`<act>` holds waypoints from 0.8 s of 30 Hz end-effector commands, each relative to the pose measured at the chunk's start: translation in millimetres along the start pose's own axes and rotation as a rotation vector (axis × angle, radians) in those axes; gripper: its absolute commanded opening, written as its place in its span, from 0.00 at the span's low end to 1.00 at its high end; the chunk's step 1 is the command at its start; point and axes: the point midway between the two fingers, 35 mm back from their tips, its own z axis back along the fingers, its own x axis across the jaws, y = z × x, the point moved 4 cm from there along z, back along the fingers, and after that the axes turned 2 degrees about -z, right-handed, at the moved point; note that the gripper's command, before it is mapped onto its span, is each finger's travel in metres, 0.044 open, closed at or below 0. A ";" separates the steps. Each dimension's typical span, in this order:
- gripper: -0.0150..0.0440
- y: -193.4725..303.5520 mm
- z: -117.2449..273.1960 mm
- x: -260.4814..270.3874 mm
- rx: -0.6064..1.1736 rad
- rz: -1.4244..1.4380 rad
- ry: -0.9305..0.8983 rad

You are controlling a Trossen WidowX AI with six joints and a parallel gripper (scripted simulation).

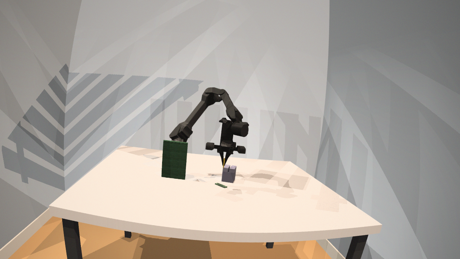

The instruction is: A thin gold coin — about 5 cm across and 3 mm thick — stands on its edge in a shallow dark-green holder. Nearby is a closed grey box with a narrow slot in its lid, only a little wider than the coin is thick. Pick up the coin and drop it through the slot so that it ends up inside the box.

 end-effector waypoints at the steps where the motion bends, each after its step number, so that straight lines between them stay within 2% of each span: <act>1: 0.25 0.4 2.4 2.6 -0.005 -0.113 -0.006; 5: 0.25 0.5 2.5 2.9 -0.005 -0.196 -0.006; 24: 0.25 36.0 4.4 18.6 -0.011 -0.200 -0.009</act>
